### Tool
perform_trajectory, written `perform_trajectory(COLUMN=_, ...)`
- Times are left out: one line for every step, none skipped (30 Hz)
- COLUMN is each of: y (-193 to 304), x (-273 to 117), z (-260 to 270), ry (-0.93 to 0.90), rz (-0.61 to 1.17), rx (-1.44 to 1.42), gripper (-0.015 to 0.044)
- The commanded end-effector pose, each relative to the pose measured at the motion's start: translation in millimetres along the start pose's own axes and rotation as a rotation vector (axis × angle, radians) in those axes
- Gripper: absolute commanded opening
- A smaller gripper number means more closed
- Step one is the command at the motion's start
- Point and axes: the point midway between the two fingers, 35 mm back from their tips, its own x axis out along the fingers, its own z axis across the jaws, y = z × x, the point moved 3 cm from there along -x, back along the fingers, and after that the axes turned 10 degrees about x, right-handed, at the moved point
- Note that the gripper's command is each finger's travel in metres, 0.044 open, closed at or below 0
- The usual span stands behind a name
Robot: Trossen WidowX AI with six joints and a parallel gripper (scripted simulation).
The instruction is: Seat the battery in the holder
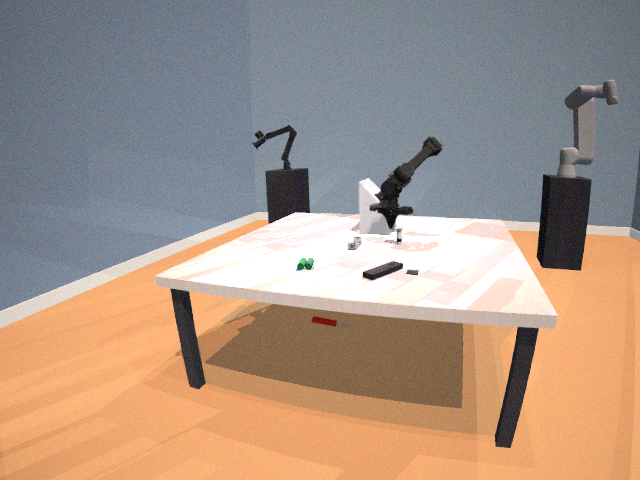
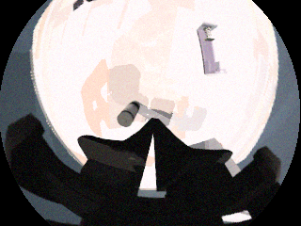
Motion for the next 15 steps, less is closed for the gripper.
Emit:
perform_trajectory(y=5.3, x=19.8, z=-3.0, ry=-0.004, rz=0.016, rx=0.016, gripper=0.0)
perform_trajectory(y=6.1, x=22.8, z=-3.0, ry=-0.005, rz=0.017, rx=0.016, gripper=0.0)
perform_trajectory(y=6.4, x=23.8, z=-3.0, ry=-0.005, rz=0.018, rx=0.016, gripper=0.0)
perform_trajectory(y=6.4, x=23.8, z=-3.0, ry=-0.005, rz=0.018, rx=0.016, gripper=0.0)
perform_trajectory(y=6.4, x=23.8, z=-2.7, ry=-0.005, rz=0.017, rx=0.016, gripper=0.0)
perform_trajectory(y=6.4, x=23.7, z=-2.0, ry=-0.005, rz=0.017, rx=0.016, gripper=0.0)
perform_trajectory(y=6.3, x=23.7, z=-0.8, ry=-0.005, rz=0.017, rx=0.016, gripper=0.0)
perform_trajectory(y=6.3, x=23.7, z=0.7, ry=-0.005, rz=0.017, rx=0.016, gripper=0.0)
perform_trajectory(y=6.3, x=23.7, z=2.2, ry=-0.004, rz=0.017, rx=0.016, gripper=0.0)
perform_trajectory(y=6.4, x=23.7, z=3.7, ry=-0.004, rz=0.017, rx=0.016, gripper=0.0)
perform_trajectory(y=6.4, x=23.7, z=5.2, ry=-0.004, rz=0.017, rx=0.016, gripper=0.0)
perform_trajectory(y=6.5, x=23.7, z=6.8, ry=-0.004, rz=0.017, rx=0.016, gripper=0.0)
perform_trajectory(y=6.5, x=23.7, z=8.3, ry=-0.004, rz=0.017, rx=0.016, gripper=0.0)
perform_trajectory(y=6.6, x=23.7, z=9.8, ry=-0.003, rz=0.017, rx=0.016, gripper=0.0)
perform_trajectory(y=6.7, x=23.7, z=11.3, ry=-0.003, rz=0.016, rx=0.016, gripper=0.0)
